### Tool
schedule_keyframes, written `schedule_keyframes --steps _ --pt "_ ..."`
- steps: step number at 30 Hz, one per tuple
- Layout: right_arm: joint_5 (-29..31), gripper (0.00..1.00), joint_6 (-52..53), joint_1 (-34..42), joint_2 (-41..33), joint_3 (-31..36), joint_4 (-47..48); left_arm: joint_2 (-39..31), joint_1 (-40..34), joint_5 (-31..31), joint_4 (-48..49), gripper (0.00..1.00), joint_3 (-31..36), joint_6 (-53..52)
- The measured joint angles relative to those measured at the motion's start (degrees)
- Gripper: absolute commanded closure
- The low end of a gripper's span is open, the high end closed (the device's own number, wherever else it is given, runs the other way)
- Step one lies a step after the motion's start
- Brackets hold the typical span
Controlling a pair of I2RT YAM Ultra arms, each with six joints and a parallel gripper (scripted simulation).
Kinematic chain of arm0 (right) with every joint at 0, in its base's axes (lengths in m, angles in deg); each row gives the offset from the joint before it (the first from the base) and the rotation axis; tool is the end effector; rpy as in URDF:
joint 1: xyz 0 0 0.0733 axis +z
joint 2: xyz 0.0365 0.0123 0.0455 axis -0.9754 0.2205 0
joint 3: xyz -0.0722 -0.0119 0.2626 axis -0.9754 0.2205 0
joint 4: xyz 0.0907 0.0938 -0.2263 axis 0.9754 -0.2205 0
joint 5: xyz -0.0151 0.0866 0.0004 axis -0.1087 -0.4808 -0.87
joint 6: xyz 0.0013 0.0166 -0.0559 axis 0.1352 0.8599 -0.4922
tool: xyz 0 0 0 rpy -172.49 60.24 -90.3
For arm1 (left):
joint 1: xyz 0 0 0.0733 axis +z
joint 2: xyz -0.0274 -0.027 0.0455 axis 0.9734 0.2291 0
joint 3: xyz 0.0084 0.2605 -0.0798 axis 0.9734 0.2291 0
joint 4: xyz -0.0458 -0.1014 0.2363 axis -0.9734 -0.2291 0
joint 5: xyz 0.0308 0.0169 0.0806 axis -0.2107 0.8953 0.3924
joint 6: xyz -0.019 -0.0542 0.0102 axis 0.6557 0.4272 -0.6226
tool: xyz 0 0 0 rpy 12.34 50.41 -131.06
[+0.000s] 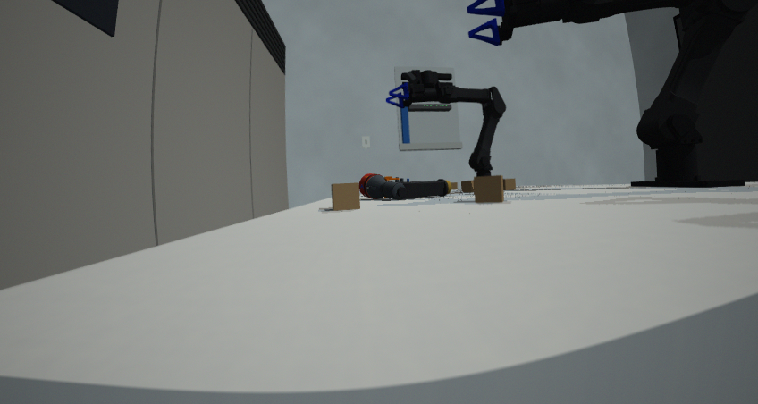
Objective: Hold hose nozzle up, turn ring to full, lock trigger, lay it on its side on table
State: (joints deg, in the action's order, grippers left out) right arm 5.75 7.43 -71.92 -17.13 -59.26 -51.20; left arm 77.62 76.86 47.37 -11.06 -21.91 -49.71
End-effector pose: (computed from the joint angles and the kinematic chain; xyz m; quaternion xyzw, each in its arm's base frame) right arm 0.2734 0.0247 0.4081 -0.0115 0.7333 0.0237 0.6794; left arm 0.2454 0.0014 0.4077 -0.0015 0.7063 -0.0006 0.7079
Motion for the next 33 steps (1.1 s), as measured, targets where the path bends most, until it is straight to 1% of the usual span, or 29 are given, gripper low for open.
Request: schedule_keyframes --steps 10,11,24,28,33 --pt "-2.49 0.24 -1.25 -5.38 -7.02 5.70 2.97 0.00 0.00 0.00 0.00 0.00 0.00 0.00" --pt "-2.54 0.24 -1.27 -5.42 -7.08 5.68 3.15 0.00 0.00 0.00 0.00 0.22 0.00 0.00" --pt "-2.78 0.24 -1.20 -5.60 -7.76 5.68 3.50 0.39 -0.04 0.15 -0.11 0.22 -0.22 0.31" --pt "-2.78 0.24 -1.20 -5.60 -7.76 5.68 3.50 3.06 -0.20 0.94 -1.73 0.22 -1.14 2.49" --pt "-2.78 0.24 -1.20 -5.60 -7.76 5.68 3.50 9.03 -0.50 2.47 -5.66 0.22 -4.24 7.26"
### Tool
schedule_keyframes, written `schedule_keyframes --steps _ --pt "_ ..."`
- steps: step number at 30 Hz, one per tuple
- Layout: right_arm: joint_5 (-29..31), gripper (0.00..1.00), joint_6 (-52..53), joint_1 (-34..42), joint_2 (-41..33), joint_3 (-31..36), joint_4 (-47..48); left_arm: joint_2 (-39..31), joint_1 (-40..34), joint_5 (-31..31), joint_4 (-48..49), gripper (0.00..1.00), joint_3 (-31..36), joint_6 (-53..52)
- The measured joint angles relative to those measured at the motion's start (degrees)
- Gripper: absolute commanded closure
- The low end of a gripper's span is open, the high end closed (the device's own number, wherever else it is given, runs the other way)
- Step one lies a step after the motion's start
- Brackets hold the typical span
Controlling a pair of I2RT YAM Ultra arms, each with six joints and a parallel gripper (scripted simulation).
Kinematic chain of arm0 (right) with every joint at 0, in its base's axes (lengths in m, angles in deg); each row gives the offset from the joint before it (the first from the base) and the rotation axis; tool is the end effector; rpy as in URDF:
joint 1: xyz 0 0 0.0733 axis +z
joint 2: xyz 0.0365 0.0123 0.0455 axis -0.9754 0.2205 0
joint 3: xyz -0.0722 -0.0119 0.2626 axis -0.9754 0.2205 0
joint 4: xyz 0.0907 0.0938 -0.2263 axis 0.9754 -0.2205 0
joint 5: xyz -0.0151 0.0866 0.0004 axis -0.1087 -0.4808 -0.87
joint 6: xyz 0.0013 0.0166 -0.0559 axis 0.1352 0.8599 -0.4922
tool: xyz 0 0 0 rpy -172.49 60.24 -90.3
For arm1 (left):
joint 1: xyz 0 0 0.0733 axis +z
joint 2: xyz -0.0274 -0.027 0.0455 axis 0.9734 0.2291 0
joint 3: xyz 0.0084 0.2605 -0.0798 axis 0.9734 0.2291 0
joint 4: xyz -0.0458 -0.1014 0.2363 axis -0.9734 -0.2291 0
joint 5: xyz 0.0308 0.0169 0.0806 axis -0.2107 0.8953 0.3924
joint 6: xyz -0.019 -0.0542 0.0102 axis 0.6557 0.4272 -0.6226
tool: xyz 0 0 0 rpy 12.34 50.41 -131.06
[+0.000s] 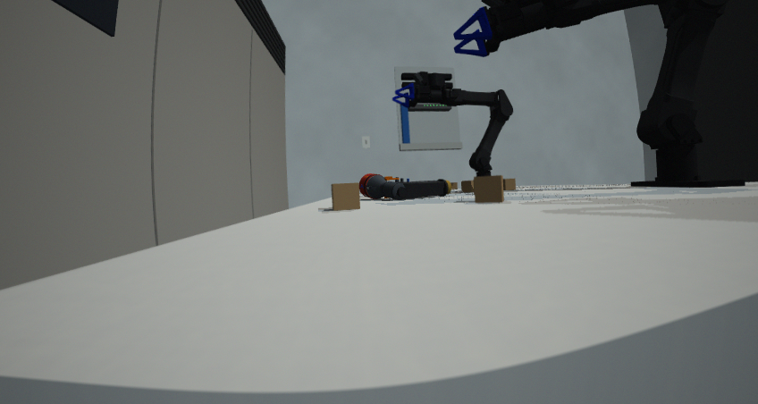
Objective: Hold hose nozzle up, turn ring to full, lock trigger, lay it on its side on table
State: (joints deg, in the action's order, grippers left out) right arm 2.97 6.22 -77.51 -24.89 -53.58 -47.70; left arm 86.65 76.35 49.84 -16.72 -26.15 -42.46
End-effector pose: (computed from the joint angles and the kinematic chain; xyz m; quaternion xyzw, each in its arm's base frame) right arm 0.2409 0.0001 0.4117 -0.0002 0.6994 0.0010 0.7147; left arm 0.2853 0.0008 0.3846 -0.0606 0.7654 -0.0274 0.6401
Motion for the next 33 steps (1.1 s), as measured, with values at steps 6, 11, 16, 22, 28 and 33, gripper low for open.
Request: schedule_keyframes --steps 6,11,16,22,28,33 --pt "0.00 0.24 0.00 0.00 0.00 0.00 0.00 4.98 -0.07 1.20 -4.17 0.22 -3.28 4.57" --pt "0.00 0.24 0.00 0.00 0.00 0.00 0.00 10.43 -0.50 2.54 -7.34 0.22 -7.17 8.98" --pt "0.00 0.24 0.00 0.00 0.00 0.00 0.00 16.72 -0.87 4.00 -11.58 0.22 -10.56 13.79" --pt "0.00 0.24 0.00 0.00 0.00 0.00 0.00 22.45 -0.94 5.35 -16.44 0.22 -13.70 18.51" --pt "0.00 0.24 0.00 0.00 0.00 0.00 0.00 28.65 -1.44 6.95 -20.28 0.22 -18.36 23.80" --pt "0.00 0.24 0.00 0.00 0.00 0.00 0.00 34.99 -1.79 8.55 -24.44 0.22 -21.77 28.65"
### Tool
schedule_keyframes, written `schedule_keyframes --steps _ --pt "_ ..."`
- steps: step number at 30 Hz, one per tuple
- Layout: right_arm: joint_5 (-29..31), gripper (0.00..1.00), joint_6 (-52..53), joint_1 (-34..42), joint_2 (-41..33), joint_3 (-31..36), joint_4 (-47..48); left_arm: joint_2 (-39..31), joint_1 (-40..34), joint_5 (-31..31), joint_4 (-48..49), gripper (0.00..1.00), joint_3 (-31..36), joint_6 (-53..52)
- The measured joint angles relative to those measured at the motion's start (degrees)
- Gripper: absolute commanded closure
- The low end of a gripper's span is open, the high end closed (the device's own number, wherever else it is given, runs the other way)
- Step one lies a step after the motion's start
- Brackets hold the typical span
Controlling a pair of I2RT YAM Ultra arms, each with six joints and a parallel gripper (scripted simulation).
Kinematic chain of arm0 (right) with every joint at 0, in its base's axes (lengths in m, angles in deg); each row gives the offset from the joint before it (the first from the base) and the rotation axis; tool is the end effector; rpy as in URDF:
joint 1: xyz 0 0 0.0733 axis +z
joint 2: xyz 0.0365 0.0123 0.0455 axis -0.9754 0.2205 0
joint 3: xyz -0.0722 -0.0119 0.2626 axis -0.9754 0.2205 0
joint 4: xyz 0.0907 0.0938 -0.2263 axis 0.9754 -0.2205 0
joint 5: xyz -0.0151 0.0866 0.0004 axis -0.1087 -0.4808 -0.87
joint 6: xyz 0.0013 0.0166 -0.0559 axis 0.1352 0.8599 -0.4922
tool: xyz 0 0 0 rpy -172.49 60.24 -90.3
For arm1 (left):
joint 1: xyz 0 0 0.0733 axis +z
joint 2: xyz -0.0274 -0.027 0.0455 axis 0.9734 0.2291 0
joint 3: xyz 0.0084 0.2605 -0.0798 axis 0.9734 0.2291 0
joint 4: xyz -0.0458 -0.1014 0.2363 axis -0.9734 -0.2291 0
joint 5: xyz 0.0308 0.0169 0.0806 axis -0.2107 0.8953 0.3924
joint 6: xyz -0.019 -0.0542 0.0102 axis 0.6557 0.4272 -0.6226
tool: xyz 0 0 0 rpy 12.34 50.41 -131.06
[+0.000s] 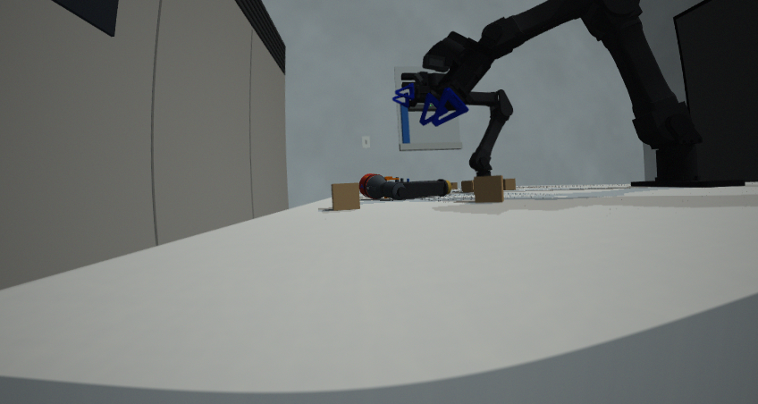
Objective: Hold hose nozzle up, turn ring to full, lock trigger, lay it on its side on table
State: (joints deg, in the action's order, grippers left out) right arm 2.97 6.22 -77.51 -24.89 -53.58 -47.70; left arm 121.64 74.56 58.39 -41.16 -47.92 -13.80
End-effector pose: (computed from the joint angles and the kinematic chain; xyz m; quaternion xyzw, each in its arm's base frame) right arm 0.2409 0.0001 0.4117 -0.0002 0.6994 0.0010 0.7147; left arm 0.4102 -0.0067 0.2734 -0.3036 0.8789 -0.0325 0.3664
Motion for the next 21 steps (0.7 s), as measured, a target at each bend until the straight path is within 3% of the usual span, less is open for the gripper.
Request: schedule_keyframes --steps 21 --pt "0.00 0.24 0.00 0.00 0.00 0.00 0.00 19.15 -0.94 4.57 -14.01 0.22 -11.80 15.43"
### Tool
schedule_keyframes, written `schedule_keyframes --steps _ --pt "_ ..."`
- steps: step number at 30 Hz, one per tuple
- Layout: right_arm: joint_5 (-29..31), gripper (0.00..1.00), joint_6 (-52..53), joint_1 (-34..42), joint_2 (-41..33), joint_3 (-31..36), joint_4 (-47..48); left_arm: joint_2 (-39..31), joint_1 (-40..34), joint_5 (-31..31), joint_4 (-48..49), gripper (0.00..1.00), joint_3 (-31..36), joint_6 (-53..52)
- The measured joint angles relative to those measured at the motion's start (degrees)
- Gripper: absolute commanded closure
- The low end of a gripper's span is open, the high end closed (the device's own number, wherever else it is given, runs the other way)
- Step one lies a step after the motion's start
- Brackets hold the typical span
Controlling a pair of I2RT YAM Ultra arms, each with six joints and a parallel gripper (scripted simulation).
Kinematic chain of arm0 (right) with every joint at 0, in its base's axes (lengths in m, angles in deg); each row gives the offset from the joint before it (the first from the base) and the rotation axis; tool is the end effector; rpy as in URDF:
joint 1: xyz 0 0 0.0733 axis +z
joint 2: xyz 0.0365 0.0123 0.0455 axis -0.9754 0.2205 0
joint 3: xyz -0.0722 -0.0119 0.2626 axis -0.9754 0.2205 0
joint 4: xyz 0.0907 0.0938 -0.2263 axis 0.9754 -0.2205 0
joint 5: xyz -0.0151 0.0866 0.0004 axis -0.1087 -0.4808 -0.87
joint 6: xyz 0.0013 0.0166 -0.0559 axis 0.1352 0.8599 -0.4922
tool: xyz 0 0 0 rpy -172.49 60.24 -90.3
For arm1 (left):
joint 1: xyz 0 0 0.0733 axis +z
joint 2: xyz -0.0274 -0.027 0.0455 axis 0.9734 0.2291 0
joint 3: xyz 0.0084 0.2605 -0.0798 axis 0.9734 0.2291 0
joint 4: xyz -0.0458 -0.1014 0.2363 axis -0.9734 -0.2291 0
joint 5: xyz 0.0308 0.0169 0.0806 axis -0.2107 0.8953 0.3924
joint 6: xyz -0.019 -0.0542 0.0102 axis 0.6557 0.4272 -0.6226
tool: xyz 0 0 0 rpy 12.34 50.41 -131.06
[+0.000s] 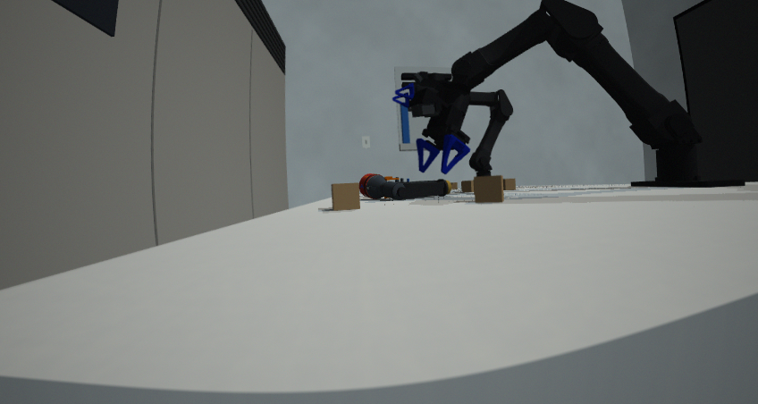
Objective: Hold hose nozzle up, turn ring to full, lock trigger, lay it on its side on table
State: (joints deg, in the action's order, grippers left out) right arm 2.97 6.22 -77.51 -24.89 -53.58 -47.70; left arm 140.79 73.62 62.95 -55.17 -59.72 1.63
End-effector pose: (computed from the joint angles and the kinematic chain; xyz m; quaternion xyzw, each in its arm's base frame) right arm 0.2409 0.0001 0.4117 -0.0002 0.6994 0.0010 0.7147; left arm 0.4505 -0.0124 0.1854 -0.4215 0.8793 0.0367 0.2189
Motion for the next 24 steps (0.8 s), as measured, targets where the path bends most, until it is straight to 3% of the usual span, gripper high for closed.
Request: schedule_keyframes --steps 24 --pt "0.00 0.24 0.00 0.00 0.00 0.00 0.00 2.56 1.01 0.02 3.26 0.22 0.15 -0.94"
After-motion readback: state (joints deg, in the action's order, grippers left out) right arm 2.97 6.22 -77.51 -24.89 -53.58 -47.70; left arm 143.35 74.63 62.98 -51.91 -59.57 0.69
